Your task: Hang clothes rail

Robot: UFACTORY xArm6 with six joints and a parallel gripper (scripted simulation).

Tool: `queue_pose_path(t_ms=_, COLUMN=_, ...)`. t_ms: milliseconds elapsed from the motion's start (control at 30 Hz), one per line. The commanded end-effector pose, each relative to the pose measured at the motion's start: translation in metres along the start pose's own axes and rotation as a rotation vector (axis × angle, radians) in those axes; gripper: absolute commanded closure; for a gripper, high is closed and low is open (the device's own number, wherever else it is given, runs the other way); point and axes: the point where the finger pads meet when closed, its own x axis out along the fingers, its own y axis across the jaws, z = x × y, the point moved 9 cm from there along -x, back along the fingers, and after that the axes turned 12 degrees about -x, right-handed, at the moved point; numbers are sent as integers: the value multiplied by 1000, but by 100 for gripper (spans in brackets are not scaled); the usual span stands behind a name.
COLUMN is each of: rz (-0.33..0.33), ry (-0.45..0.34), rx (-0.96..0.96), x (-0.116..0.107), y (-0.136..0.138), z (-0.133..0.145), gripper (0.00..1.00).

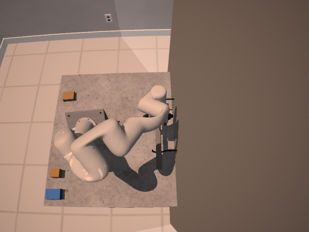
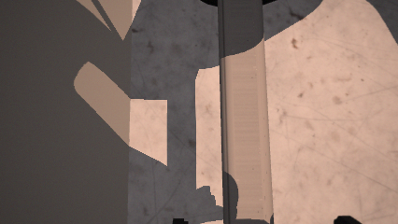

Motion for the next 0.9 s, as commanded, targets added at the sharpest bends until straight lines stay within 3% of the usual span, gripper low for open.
queue_pose_path(t_ms=0, rz=-3, ry=-1, rx=2, x=-4, y=-1, z=-1, gripper=18)
queue_pose_path(t_ms=300, rz=-3, ry=-1, rx=2, x=-5, y=-1, z=-1, gripper=18)
queue_pose_path(t_ms=867, rz=-3, ry=-1, rx=2, x=-30, y=0, z=-5, gripper=18)
